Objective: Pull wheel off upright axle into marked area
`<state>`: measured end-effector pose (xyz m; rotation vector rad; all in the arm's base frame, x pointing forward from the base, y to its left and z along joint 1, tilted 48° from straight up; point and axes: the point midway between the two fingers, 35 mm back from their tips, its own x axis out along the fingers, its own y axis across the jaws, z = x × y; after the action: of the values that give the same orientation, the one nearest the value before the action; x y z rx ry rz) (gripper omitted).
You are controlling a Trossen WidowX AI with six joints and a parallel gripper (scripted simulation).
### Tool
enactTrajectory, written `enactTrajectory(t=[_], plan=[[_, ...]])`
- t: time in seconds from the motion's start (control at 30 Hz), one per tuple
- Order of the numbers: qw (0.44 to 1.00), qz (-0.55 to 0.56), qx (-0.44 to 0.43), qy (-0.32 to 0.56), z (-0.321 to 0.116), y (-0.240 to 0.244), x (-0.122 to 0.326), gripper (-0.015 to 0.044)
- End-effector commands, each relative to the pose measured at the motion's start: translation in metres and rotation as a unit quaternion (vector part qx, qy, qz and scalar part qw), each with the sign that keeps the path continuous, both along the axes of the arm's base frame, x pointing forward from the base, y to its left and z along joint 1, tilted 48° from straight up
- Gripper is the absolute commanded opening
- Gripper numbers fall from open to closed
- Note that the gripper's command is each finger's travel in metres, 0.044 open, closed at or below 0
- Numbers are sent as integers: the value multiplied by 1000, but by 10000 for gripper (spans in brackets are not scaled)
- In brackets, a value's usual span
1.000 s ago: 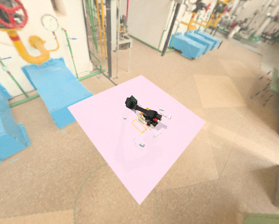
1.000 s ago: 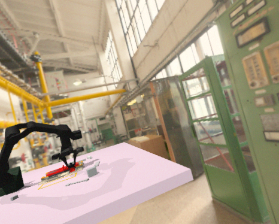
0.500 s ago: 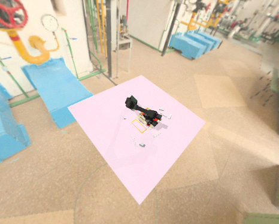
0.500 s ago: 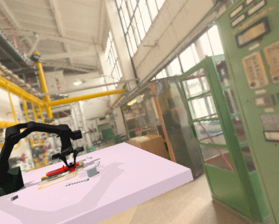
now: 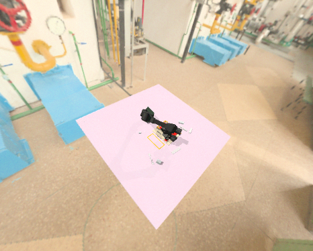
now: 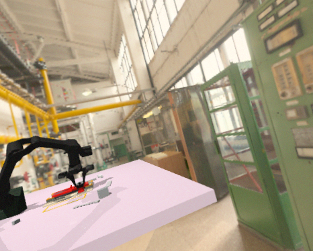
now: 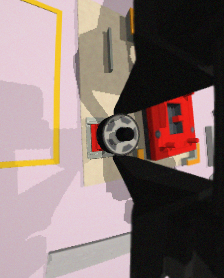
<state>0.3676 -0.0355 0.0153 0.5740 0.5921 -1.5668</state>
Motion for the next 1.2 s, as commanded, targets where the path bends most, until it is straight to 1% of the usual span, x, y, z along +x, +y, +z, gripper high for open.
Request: enactTrajectory(t=[0.0, 1.17], plan=[[1000, 9, 2, -1, 5, 9, 0, 0], [1000, 11, 2, -1, 13, 18, 1, 0]])
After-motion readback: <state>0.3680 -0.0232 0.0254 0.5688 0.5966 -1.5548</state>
